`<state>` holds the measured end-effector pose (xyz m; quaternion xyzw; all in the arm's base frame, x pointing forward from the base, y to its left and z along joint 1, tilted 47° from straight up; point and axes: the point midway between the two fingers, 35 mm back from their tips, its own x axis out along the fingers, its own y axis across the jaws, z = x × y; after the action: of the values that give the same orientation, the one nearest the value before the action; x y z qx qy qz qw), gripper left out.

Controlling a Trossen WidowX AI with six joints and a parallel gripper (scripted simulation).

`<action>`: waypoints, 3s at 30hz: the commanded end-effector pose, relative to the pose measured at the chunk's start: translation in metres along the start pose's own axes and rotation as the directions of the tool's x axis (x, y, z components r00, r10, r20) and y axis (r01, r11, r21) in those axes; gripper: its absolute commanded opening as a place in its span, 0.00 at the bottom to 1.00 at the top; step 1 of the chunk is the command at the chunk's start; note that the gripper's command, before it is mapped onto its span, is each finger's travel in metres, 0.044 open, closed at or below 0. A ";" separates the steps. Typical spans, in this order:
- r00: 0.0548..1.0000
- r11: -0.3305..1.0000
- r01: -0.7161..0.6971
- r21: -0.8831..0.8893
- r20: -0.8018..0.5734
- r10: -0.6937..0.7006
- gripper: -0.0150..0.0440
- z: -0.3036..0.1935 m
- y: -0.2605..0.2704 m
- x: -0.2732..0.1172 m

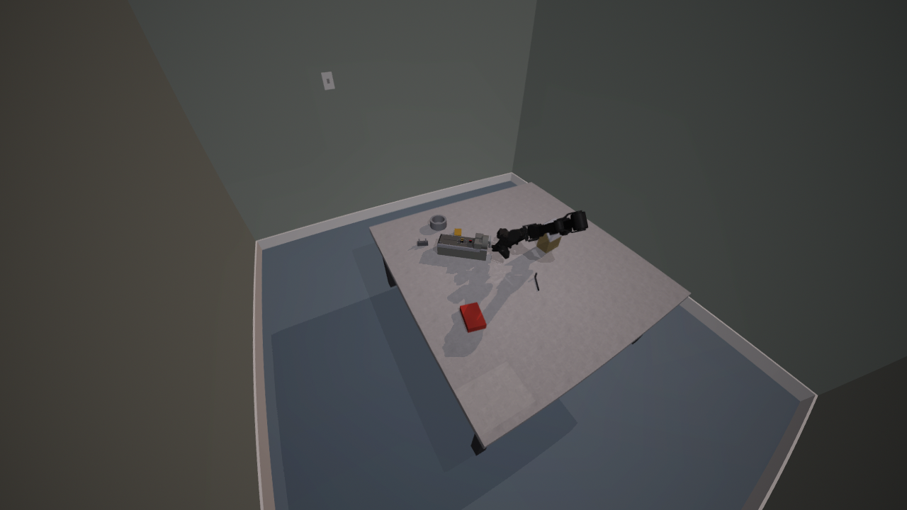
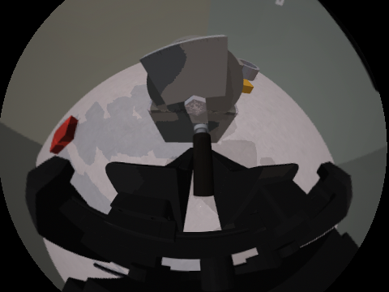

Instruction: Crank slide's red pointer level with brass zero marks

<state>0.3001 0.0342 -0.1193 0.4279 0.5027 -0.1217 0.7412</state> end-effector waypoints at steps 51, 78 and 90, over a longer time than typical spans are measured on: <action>1.000 1.000 -0.022 -0.010 -0.011 0.022 0.25 -0.001 0.017 0.000; 1.000 1.000 -0.022 -0.010 -0.011 0.022 0.25 0.000 0.021 -0.001; 1.000 1.000 -0.022 -0.010 -0.011 0.022 0.25 0.001 0.023 -0.002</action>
<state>0.3083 0.0428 -0.1116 0.4263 0.5076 -0.1195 0.7391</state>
